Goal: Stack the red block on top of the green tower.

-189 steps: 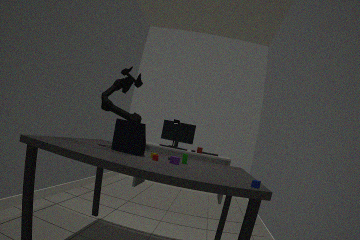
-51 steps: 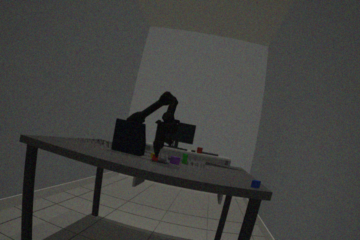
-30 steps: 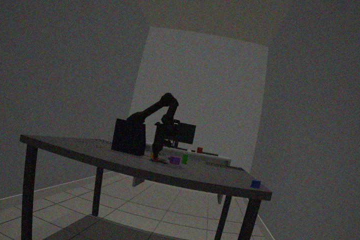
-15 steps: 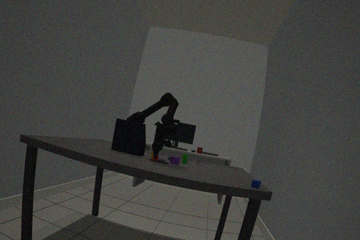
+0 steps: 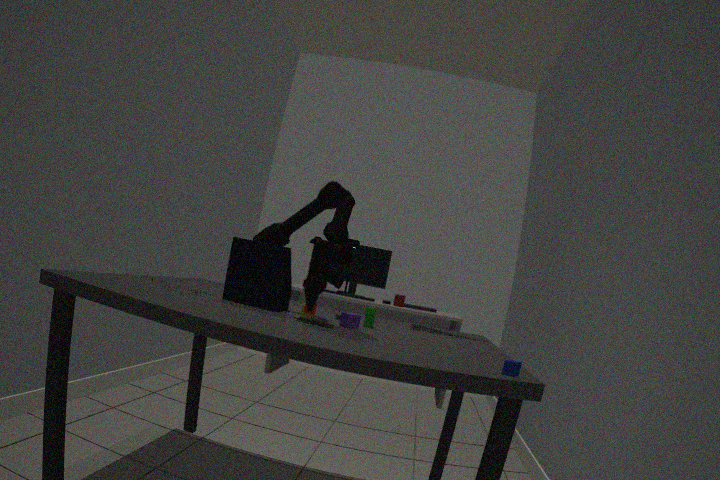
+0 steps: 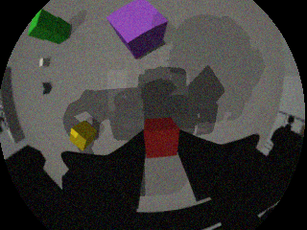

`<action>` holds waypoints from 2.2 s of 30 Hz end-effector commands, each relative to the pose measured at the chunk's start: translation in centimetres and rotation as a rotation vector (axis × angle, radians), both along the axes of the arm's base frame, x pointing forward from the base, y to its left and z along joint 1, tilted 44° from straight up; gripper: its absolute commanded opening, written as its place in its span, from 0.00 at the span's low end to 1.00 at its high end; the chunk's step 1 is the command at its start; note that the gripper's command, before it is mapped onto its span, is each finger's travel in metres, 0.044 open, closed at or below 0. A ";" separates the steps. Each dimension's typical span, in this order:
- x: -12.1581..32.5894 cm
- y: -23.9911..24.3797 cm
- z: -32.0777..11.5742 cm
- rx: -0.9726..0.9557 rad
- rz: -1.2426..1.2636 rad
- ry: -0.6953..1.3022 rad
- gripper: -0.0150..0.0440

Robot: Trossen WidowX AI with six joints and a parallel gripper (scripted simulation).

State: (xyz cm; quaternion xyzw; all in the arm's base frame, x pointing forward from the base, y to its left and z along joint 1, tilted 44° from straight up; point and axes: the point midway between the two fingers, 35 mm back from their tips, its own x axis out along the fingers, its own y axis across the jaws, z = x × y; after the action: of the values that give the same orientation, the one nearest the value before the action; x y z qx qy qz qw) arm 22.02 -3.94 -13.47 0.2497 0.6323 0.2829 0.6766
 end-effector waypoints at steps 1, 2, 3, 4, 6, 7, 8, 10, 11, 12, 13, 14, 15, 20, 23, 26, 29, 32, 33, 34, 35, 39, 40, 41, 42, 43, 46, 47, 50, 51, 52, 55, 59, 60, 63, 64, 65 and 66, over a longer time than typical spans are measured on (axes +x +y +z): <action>0.4 -1.7 1.5 -0.015 0.002 -0.021 0.25; 0.4 -2.1 1.8 -0.015 0.002 -0.021 0.25; 0.4 -2.4 2.2 -0.016 0.002 -0.020 0.25; 0.3 -2.8 2.6 -0.016 0.002 -0.020 0.25; 0.3 -3.5 3.4 -0.016 0.002 -0.020 0.25; 0.3 -3.9 3.8 -0.016 0.002 -0.020 0.25; 0.2 -4.3 4.1 -0.017 0.002 -0.020 0.25; 0.2 -5.0 4.9 -0.017 0.002 -0.020 0.25; 0.1 -5.3 5.2 -0.017 0.002 -0.020 0.25; 0.1 -5.7 5.6 -0.017 0.002 -0.020 0.25; 0.1 -6.1 6.0 -0.018 0.002 -0.020 0.25; 0.1 -6.4 6.3 -0.018 0.002 -0.020 0.25; 0.0 -6.6 6.6 -0.018 0.002 -0.020 0.25; 0.0 -6.6 6.5 -0.014 -0.005 -0.016 0.25; 0.0 -6.9 6.8 -0.018 0.003 -0.020 0.25; 0.6 -6.7 7.1 -0.027 0.013 -0.024 0.25; 1.4 -6.4 7.5 -0.038 0.024 -0.030 0.25; 2.6 -6.1 8.0 -0.047 0.030 -0.033 0.25; 3.1 -6.0 8.3 -0.049 0.028 -0.033 0.25; 3.7 -5.8 8.6 -0.051 0.026 -0.032 0.25; 4.4 -5.6 8.9 -0.053 0.024 -0.032 0.25; 6.9 -4.7 10.3 -0.058 0.017 -0.031 0.25; 7.5 -4.4 10.7 -0.059 0.015 -0.031 0.25; 8.1 -4.1 11.1 -0.059 0.014 -0.031 0.25; 8.7 -3.7 11.5 -0.059 0.012 -0.031 0.25; 9.3 -3.4 11.9 -0.059 0.011 -0.031 0.25; 11.0 -2.2 13.2 -0.056 0.007 -0.031 0.25; 11.5 -1.7 13.6 -0.054 0.006 -0.031 0.25; 13.0 -0.3 15.0 -0.048 0.003 -0.031 0.25; 13.5 0.2 15.5 -0.046 0.002 -0.031 0.25; 14.0 0.8 15.9 -0.043 0.002 -0.031 0.25; 15.3 2.5 17.5 -0.033 0.001 -0.030 0.25; 16.7 5.0 19.6 -0.015 0.002 -0.028 0.25; 17.0 5.5 20.0 -0.012 0.002 -0.027 0.25; 17.2 6.0 20.5 -0.008 0.002 -0.027 0.25; 17.2 6.1 20.5 -0.008 0.002 -0.027 0.25; 17.2 6.1 20.4 -0.008 0.002 -0.027 0.25; 17.2 6.3 20.2 -0.008 0.002 -0.027 0.25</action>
State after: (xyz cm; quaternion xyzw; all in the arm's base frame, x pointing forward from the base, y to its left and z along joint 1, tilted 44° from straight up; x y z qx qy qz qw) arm 39.07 2.21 6.66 0.2374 0.6254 0.2879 0.6853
